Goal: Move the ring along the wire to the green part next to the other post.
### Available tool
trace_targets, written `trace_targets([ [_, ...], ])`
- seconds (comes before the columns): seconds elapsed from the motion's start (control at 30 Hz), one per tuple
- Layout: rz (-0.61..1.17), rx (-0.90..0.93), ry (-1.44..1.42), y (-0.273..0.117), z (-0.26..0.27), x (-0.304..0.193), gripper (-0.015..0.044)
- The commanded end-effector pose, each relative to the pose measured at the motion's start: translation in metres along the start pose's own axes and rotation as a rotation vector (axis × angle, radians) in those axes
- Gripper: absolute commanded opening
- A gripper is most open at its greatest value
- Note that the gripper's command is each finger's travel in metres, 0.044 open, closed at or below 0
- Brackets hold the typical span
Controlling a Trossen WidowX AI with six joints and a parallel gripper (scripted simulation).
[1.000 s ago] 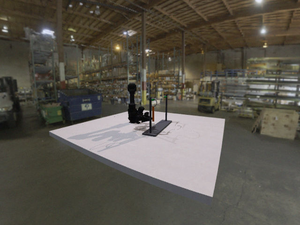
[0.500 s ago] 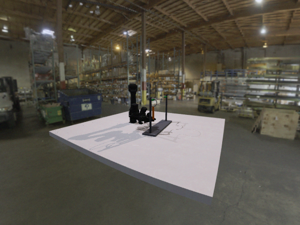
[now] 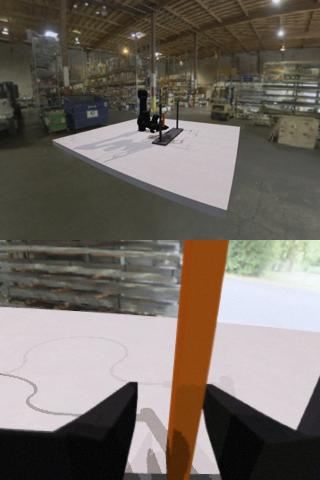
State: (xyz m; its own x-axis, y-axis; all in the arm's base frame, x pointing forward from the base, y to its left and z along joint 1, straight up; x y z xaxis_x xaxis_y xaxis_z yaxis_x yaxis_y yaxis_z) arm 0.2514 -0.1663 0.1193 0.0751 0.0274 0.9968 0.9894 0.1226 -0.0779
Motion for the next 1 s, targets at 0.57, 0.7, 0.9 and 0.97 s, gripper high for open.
trace_targets([
  [0.57,-0.001,0.000,-0.001,0.0008,-0.0002,0.0004,0.0002],
  [0.7,-0.001,0.000,-0.001,0.0008,-0.0002,0.0004,-0.0103],
  [0.9,-0.001,0.000,-0.001,0.0008,-0.0002,0.0004,-0.0150],
  [0.97,-0.001,0.000,-0.001,0.0008,-0.0002,0.0004,-0.0150],
])
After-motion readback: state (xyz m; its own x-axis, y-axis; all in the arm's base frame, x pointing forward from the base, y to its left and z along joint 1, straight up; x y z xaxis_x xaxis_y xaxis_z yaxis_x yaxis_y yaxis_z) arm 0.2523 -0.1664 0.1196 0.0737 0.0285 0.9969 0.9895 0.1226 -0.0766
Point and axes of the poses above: the point midway between the two fingers, 35 mm back from their tips, its own y axis out along the fingers, its own z axis across the jaws, x = y × z, the point moved 8 cm from there along -y, back along the fingers
